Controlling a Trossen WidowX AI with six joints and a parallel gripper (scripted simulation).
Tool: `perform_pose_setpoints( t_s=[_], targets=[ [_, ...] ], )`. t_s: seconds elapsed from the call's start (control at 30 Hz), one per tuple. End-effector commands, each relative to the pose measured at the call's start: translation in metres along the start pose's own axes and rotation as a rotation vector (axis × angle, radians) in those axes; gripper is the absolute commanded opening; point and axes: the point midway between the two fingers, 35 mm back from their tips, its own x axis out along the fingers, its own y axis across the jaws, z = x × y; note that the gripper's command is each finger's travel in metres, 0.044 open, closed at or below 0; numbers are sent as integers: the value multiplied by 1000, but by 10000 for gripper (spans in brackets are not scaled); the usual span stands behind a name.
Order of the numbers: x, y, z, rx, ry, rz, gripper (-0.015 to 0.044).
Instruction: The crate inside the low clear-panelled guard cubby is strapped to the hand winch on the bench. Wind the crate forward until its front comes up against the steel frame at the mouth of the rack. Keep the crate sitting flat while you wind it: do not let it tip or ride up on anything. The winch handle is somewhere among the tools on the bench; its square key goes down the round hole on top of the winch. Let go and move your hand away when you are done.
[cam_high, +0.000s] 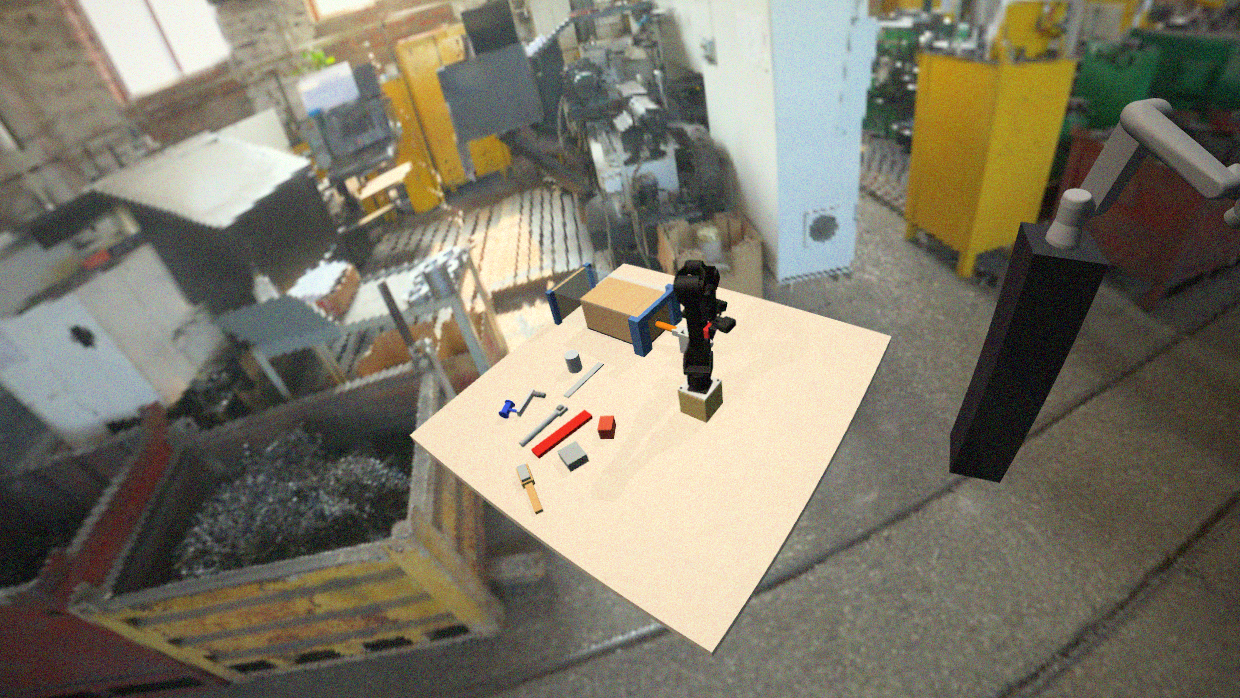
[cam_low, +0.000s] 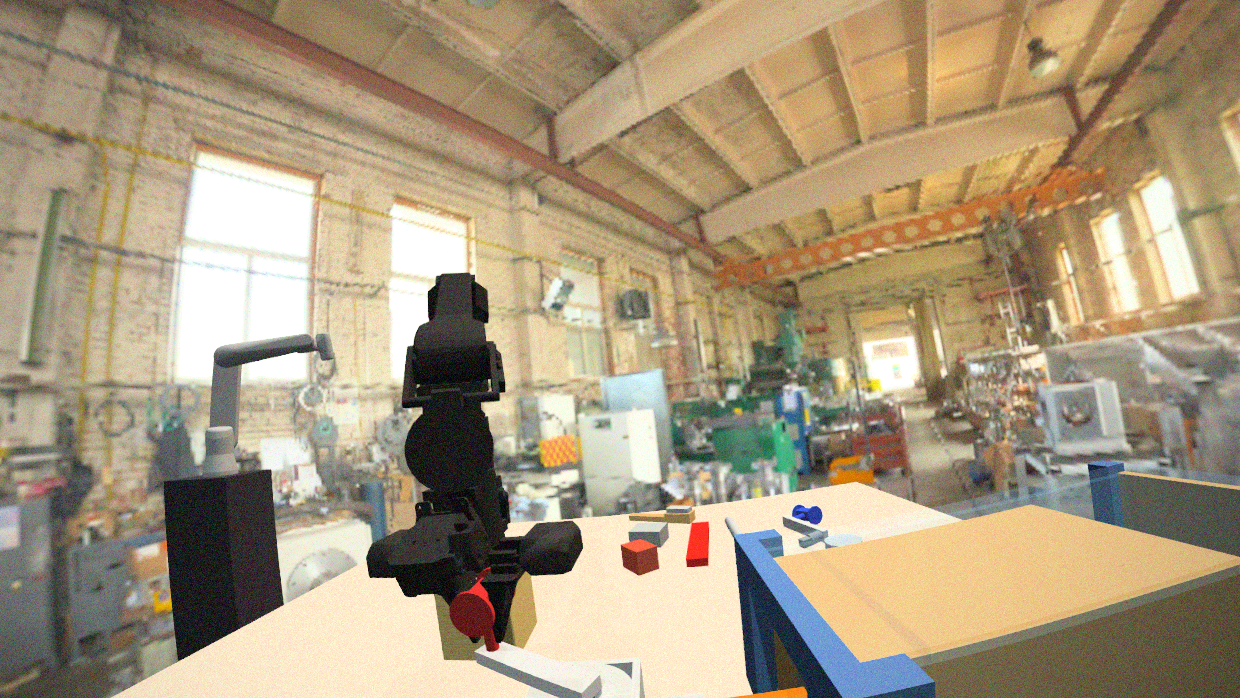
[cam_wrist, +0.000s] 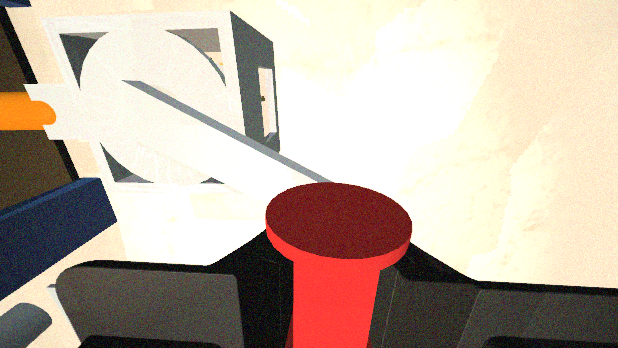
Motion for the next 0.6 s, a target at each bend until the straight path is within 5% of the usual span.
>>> perform_pose_setpoints(
  t_s=[0.0, 0.37, 0.57],
  targets=[
    [-2, -6, 13, 12, -26, -19, 0],
    [0, -5, 12, 7, -2, -6, 0],
    [0, -5, 13, 7, -1, -6, 157]
  ],
)
